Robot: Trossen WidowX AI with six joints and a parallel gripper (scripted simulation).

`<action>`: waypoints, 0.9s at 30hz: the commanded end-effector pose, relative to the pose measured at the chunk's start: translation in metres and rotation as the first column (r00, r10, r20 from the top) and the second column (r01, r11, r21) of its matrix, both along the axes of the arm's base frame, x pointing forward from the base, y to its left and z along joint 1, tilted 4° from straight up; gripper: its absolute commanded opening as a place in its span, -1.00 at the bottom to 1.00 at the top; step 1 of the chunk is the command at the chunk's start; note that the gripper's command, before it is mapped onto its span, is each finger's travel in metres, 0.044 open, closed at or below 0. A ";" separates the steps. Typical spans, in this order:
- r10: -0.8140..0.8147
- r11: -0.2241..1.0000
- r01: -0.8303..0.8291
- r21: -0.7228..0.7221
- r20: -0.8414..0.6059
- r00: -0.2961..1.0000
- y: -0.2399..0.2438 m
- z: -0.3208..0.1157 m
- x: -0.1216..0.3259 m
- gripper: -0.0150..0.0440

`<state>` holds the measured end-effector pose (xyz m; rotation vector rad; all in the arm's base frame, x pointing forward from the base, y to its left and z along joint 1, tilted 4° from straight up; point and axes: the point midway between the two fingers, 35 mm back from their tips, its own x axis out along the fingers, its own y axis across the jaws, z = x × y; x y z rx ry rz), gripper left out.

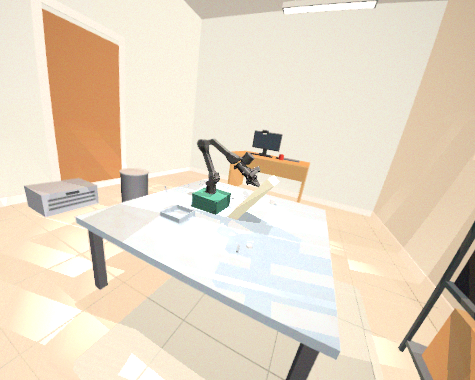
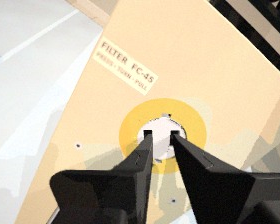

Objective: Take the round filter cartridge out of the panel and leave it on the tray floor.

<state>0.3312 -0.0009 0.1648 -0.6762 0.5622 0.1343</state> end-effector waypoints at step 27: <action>0.003 1.000 -0.003 -0.001 0.003 1.000 0.000 -0.004 0.007 -0.18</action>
